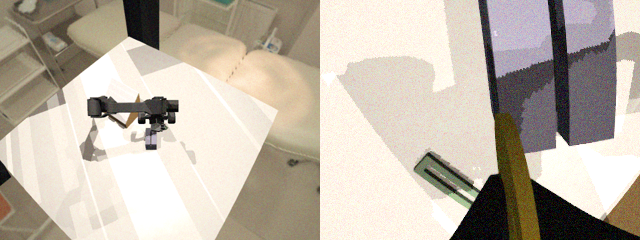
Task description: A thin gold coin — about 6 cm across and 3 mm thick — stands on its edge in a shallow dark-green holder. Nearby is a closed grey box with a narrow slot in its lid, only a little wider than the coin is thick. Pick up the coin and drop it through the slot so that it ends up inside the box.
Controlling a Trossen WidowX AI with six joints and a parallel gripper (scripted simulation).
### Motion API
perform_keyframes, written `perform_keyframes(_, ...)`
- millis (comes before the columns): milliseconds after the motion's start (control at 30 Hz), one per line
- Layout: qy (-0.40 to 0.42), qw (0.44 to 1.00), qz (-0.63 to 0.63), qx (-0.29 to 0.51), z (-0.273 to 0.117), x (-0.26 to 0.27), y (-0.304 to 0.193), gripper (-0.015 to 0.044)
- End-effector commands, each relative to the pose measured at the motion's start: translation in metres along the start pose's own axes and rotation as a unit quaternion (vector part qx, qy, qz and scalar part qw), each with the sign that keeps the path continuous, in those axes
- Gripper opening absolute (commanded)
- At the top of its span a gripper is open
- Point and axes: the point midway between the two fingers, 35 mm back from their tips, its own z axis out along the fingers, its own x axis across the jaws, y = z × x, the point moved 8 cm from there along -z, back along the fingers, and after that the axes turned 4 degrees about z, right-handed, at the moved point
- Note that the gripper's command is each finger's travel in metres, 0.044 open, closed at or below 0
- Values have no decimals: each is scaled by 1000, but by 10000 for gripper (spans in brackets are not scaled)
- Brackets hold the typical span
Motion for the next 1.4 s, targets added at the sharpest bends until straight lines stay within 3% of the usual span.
perform_keyframes(0, -1, 1000, -2, -3, 0, -7, 11, 0)
perform_keyframes(533, -4, 1000, 0, -7, 2, -29, 44, 0)
perform_keyframes(1367, -3, 1000, -2, -4, 1, -30, 44, 0)
